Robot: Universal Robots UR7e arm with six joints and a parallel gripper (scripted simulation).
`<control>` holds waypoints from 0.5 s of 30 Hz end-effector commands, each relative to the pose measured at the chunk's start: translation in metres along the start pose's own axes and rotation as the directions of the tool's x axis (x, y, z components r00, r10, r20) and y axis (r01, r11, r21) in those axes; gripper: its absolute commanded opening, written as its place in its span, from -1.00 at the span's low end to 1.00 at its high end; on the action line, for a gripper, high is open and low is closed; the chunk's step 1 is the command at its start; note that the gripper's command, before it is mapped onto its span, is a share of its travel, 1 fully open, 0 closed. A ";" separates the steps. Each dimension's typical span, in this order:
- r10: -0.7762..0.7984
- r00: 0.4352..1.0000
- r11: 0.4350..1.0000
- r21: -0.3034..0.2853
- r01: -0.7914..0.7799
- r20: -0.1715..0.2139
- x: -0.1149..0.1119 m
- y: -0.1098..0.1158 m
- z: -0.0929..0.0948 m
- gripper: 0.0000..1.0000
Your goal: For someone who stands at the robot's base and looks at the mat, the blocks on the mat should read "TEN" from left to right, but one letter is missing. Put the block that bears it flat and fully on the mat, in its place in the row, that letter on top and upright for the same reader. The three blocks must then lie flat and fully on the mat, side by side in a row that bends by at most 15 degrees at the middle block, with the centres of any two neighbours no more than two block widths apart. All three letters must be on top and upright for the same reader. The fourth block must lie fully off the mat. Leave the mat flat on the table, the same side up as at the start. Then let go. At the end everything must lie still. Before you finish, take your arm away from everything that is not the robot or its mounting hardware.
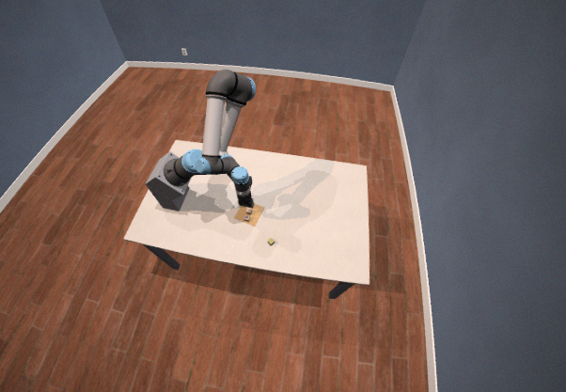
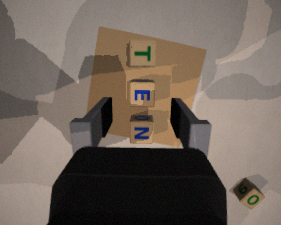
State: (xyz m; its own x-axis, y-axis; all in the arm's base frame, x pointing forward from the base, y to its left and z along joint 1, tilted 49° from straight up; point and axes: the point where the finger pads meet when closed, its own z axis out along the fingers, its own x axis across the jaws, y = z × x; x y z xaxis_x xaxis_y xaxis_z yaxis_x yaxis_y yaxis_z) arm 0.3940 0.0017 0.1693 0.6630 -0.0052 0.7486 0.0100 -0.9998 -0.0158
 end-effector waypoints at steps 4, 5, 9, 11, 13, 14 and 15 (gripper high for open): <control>-0.001 1.000 1.000 0.000 0.001 -0.001 0.001 0.000 -0.004 1.00; -0.001 1.000 1.000 0.000 0.001 -0.001 0.001 0.000 -0.004 1.00; -0.001 1.000 1.000 0.000 0.001 -0.001 0.001 0.000 -0.007 1.00; -0.001 1.000 1.000 0.000 0.001 0.000 0.001 0.000 -0.008 1.00; -0.001 1.000 1.000 0.000 0.001 0.000 0.001 0.000 -0.009 1.00; -0.001 1.000 1.000 0.000 0.001 0.000 0.001 0.000 -0.010 1.00; -0.001 1.000 1.000 0.000 0.001 0.000 0.001 0.000 -0.011 1.00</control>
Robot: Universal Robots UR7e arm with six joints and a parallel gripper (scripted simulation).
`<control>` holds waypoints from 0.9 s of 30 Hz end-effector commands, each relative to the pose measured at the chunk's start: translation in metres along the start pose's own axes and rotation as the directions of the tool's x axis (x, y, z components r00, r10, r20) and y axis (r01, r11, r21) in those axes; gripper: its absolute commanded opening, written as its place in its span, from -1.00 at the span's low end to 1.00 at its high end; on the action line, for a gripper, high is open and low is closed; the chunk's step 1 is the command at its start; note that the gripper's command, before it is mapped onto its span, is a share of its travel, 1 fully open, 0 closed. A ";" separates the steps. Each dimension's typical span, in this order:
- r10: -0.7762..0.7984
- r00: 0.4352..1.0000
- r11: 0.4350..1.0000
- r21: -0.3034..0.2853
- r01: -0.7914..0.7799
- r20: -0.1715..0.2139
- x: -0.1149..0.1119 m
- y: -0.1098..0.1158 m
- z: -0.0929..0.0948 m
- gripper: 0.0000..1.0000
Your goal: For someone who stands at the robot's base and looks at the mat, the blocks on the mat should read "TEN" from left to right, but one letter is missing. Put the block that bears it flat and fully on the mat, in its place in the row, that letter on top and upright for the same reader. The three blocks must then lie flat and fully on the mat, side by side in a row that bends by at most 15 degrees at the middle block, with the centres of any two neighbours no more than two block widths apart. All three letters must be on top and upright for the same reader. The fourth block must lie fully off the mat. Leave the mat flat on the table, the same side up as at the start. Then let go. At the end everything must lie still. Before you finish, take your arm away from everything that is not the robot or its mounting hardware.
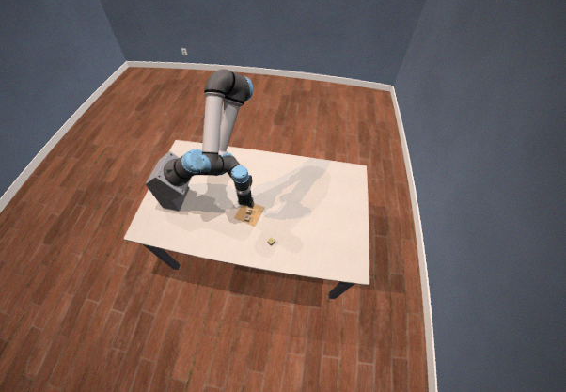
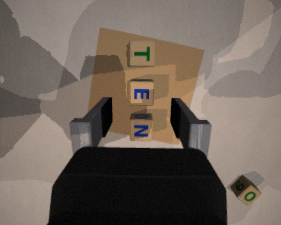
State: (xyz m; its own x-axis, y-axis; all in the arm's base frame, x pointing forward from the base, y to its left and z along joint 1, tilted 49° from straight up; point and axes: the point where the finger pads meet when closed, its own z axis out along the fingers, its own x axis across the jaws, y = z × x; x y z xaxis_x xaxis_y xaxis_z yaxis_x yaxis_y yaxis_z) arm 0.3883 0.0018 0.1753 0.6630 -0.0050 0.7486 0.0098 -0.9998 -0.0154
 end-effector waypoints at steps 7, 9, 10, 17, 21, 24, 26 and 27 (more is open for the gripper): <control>0.000 1.000 1.000 0.000 0.000 0.000 0.000 0.000 -0.010 1.00; -0.001 1.000 1.000 0.000 0.001 0.000 0.000 0.000 -0.012 1.00; -0.001 1.000 1.000 0.000 0.001 0.000 0.000 0.000 -0.013 1.00; -0.001 1.000 1.000 0.000 0.001 0.000 0.000 0.000 -0.019 1.00; 0.000 1.000 1.000 0.000 0.000 0.000 0.001 0.000 -0.024 1.00; -0.001 1.000 1.000 0.000 0.001 0.000 0.001 0.000 -0.028 1.00; -0.001 1.000 1.000 0.000 0.001 0.000 0.001 0.000 -0.031 1.00; -0.001 1.000 1.000 0.000 0.001 0.000 0.001 0.000 -0.032 1.00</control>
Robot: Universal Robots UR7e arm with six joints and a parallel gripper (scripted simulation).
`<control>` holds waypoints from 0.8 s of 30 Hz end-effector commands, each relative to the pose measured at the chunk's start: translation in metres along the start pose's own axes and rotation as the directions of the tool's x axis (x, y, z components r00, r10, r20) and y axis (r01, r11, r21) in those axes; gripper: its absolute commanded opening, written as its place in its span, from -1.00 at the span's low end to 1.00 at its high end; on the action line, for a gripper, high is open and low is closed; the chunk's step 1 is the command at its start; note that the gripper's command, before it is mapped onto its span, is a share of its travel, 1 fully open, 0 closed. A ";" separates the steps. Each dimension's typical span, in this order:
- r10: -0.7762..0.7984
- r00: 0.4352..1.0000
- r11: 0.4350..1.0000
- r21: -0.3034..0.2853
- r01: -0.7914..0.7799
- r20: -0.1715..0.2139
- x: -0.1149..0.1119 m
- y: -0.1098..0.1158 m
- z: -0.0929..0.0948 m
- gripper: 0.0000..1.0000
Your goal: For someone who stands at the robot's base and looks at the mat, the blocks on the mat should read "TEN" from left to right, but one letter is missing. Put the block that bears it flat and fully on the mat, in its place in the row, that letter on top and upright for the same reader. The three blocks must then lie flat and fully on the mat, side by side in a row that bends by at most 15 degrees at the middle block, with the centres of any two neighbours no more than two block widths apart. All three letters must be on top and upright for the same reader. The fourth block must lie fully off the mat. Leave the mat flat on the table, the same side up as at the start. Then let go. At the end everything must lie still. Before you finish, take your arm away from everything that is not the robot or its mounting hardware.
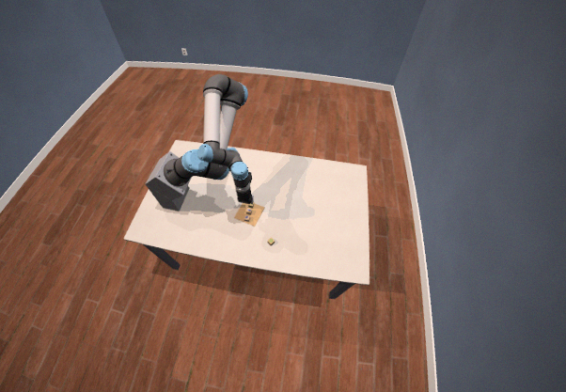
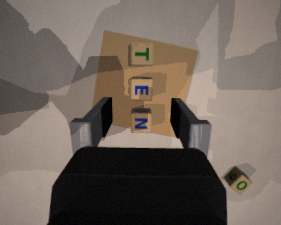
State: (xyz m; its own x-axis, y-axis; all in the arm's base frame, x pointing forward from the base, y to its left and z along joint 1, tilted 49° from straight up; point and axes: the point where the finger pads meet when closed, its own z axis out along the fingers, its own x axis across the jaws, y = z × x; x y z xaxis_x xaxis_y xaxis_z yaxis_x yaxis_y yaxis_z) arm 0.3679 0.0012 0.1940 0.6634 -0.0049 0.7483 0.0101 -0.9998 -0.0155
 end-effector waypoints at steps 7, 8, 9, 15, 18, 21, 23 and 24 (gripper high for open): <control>0.000 1.000 1.000 0.000 0.000 0.000 0.000 0.000 -0.010 1.00; -0.001 1.000 1.000 0.000 0.001 0.000 0.000 0.000 -0.011 1.00; -0.001 1.000 1.000 0.000 0.001 0.000 0.000 0.000 -0.012 1.00; 0.000 1.000 1.000 0.000 0.000 0.000 0.000 0.000 -0.019 1.00; -0.001 1.000 1.000 0.000 0.001 0.000 0.000 0.001 -0.022 1.00; -0.001 1.000 1.000 0.000 0.001 0.000 0.000 0.001 -0.023 1.00; -0.001 1.000 1.000 0.000 0.001 0.000 0.000 0.000 -0.025 1.00; 0.000 1.000 1.000 0.000 0.000 0.000 0.000 0.000 -0.026 1.00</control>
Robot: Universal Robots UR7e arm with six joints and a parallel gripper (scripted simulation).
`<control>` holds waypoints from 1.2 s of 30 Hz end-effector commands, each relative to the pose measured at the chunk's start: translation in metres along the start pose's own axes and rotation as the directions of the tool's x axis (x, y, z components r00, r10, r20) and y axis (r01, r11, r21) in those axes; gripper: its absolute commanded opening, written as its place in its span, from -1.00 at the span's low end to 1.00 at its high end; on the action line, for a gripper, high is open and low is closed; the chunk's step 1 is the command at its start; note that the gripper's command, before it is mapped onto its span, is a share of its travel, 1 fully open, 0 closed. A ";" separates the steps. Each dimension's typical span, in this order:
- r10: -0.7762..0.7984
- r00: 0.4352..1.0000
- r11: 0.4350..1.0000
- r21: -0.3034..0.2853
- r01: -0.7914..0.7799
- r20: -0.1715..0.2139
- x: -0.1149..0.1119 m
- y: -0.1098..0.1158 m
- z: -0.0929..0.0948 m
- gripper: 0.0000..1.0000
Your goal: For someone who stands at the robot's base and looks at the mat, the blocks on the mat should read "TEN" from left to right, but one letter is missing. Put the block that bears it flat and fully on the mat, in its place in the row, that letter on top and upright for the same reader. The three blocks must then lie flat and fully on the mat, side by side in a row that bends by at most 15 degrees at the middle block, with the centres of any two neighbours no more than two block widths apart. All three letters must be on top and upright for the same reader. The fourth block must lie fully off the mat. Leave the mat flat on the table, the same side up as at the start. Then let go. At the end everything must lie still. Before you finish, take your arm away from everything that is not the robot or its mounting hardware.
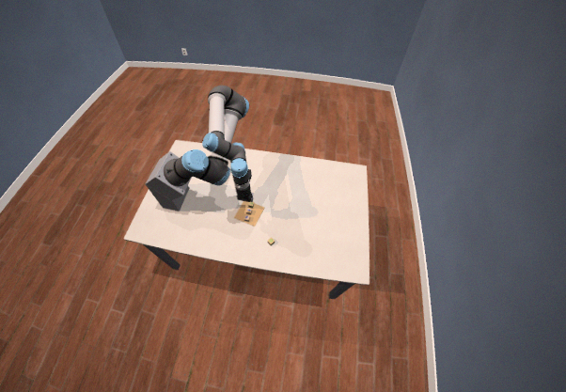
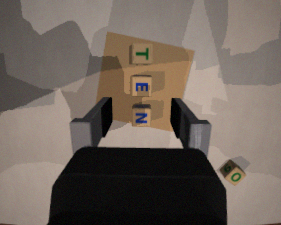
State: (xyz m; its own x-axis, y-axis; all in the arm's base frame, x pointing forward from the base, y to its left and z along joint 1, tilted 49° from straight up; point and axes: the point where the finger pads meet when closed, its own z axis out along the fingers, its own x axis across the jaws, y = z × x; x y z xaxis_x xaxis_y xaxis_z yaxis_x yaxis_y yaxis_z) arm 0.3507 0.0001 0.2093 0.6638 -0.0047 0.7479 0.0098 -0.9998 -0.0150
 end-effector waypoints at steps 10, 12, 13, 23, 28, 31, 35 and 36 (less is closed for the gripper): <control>0.000 1.000 1.000 0.001 0.000 0.001 0.000 0.000 -0.010 1.00; 0.000 1.000 1.000 0.001 0.000 0.001 0.000 0.000 -0.011 1.00; 0.000 1.000 1.000 0.001 0.000 0.001 0.000 0.000 -0.011 1.00; -0.001 1.000 1.000 0.000 0.001 0.003 0.000 0.000 -0.015 1.00; -0.004 1.000 1.000 0.000 0.004 0.010 0.000 0.000 -0.019 1.00; -0.004 1.000 1.000 -0.001 0.004 0.011 0.000 0.000 -0.019 1.00; -0.006 1.000 1.000 0.000 0.006 0.015 0.000 0.000 -0.021 1.00; -0.006 1.000 1.000 0.000 0.006 0.016 0.000 0.000 -0.021 1.00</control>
State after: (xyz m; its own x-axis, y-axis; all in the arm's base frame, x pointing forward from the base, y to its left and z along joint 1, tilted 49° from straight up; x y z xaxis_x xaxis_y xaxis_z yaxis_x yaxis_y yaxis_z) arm 0.3360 -0.0004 0.2226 0.6738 0.0000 0.7389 0.0123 -0.9999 -0.0112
